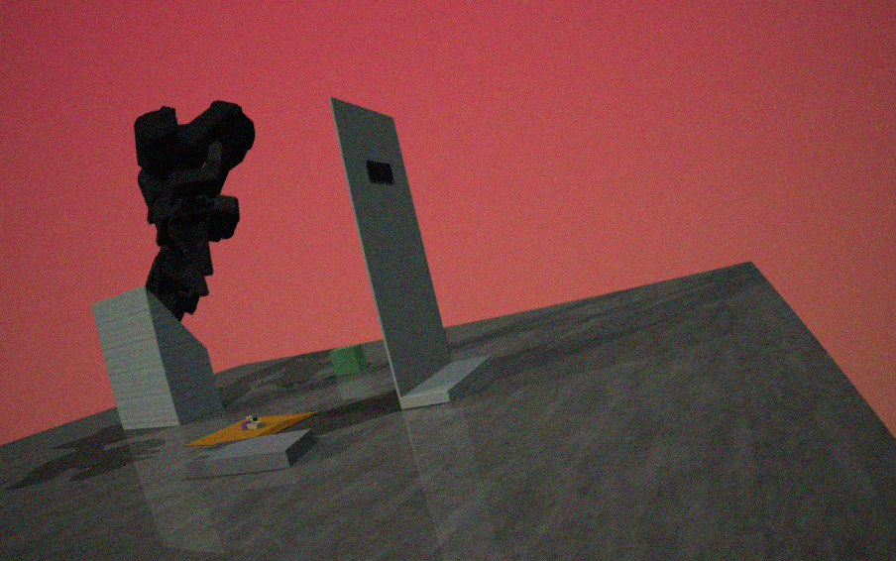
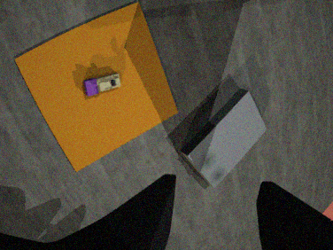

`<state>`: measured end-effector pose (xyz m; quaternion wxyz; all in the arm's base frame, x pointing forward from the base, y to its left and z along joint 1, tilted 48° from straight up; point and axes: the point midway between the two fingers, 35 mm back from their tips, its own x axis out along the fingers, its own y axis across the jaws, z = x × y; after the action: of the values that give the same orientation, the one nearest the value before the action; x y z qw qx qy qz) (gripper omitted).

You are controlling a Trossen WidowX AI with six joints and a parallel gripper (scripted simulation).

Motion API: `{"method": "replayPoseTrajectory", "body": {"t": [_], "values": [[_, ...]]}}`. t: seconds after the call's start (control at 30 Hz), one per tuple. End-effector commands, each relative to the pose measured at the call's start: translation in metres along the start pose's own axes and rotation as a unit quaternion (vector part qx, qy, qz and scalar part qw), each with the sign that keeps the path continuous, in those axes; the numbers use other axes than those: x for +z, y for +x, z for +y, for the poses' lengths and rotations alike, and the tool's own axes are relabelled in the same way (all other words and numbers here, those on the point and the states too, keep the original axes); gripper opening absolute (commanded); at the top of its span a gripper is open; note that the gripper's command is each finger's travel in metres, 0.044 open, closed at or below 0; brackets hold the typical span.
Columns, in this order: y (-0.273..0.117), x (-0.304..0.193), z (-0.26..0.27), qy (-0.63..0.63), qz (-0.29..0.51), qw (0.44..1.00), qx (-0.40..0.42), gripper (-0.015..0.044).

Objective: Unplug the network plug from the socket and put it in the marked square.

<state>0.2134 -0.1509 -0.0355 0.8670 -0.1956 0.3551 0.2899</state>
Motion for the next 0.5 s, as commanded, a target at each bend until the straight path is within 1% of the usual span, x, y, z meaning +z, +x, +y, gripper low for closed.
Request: {"method": "replayPoseTrajectory", "body": {"t": [0.0, 0.3, 0.43, 0.47], "values": [[-0.016, 0.001, -0.012, -0.007, 0.000, 1.000, -0.004, 0.0156], [-0.047, 0.004, -0.026, -0.013, -0.002, 1.000, -0.004, 0.0156], [-0.050, 0.004, -0.027, -0.013, -0.003, 1.000, -0.004, 0.0156], [-0.050, 0.004, -0.027, -0.013, -0.003, 1.000, -0.004, 0.0182]]}}
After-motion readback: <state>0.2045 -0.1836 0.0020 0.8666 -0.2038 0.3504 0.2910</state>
